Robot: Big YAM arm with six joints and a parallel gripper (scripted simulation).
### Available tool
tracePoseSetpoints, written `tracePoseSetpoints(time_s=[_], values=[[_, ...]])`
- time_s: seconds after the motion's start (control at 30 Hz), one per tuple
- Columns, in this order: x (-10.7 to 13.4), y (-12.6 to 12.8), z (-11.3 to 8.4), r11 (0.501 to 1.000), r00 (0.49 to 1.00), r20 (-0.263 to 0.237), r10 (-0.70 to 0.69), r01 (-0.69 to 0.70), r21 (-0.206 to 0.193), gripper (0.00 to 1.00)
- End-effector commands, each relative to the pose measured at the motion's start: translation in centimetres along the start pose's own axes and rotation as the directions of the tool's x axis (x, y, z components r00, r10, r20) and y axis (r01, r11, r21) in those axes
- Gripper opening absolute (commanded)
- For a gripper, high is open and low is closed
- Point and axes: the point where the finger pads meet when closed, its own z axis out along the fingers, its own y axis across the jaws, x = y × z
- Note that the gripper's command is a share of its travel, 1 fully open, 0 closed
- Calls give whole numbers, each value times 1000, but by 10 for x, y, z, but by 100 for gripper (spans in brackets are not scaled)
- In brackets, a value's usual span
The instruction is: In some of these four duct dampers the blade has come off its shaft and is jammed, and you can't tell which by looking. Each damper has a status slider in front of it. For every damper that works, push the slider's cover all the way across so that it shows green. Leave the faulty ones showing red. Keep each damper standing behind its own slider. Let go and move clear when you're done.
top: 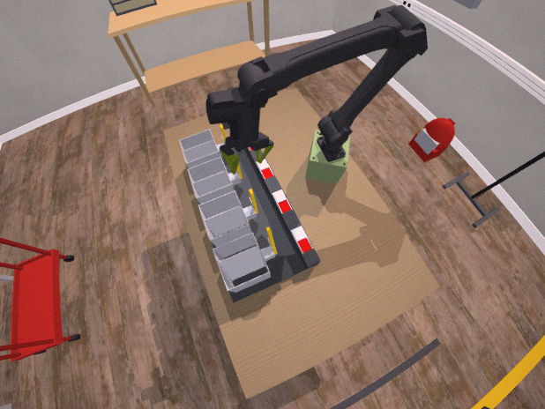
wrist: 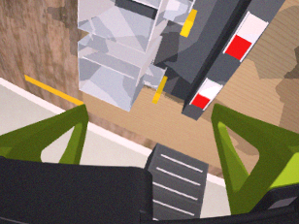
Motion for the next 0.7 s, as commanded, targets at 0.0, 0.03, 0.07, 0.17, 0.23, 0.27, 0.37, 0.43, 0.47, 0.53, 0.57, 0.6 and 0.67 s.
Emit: tracePoseSetpoints(time_s=[0.0,0.03,0.07,0.17,0.23,0.27,0.37,0.43,0.47,0.53,0.57,0.6,0.67], values=[[0,3,-3,1000,1000,2,-3,3,-9,100],[0,3,-3,1000,1000,2,-3,3,-9,100],[0,3,-3,1000,1000,2,-3,3,-9,100],[0,3,-3,1000,1000,2,-3,3,-9,100],[0,3,-3,1000,1000,2,-3,3,-9,100],[0,3,-3,1000,1000,2,-3,3,-9,100],[0,3,-3,1000,1000,2,-3,3,-9,100],[0,3,-3,1000,1000,2,-3,3,-9,100],[0,3,-3,1000,1000,2,-3,3,-9,100],[0,3,-3,1000,1000,2,-3,3,-9,100],[1,14,-12,999,1000,10,-15,16,-34,100],[-1,17,-13,999,1000,12,-23,23,-35,100],[-8,26,-18,999,999,24,-30,31,-42,100]])
